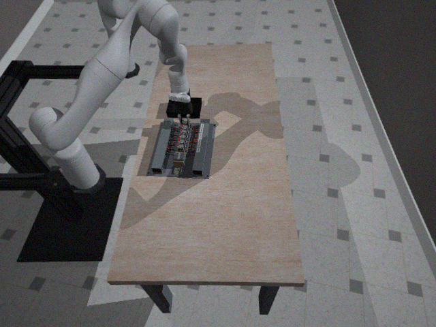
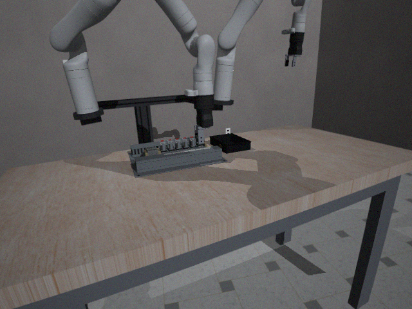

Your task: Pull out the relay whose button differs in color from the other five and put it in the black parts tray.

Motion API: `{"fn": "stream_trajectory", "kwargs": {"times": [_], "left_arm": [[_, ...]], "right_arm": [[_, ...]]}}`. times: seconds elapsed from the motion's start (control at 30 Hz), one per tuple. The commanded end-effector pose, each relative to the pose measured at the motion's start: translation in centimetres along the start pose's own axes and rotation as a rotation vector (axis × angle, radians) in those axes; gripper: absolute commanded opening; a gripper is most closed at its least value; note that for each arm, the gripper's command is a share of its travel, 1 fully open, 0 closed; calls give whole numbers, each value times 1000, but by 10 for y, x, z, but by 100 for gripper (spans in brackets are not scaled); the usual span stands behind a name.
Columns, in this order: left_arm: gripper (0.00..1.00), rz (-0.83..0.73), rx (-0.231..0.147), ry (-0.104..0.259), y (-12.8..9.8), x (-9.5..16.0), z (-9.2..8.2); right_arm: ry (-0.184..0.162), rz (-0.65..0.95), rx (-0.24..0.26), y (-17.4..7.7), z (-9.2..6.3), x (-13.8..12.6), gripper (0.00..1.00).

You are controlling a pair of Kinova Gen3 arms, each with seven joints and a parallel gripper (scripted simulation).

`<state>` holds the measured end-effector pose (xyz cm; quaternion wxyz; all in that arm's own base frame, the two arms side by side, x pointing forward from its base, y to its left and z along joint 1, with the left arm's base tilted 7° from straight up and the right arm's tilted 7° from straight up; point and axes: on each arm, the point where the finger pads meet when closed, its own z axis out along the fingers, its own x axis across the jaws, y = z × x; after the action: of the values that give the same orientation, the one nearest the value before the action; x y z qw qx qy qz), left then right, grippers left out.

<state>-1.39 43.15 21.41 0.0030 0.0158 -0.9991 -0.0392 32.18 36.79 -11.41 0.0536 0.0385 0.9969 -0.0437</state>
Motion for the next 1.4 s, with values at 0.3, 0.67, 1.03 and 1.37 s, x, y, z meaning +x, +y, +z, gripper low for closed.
{"fn": "stream_trajectory", "kwargs": {"times": [0.3,0.67,1.03,1.37], "left_arm": [[100,0,-2,0,0,0,-1],[100,0,-2,0,0,0,-1],[100,0,-2,0,0,0,-1],[100,0,-2,0,0,0,-1]], "right_arm": [[21,0,-2,1,-1,-1,0],[41,0,-2,1,-1,-2,0],[50,0,-2,1,-1,-2,0],[73,0,-2,1,-1,-3,0]]}}
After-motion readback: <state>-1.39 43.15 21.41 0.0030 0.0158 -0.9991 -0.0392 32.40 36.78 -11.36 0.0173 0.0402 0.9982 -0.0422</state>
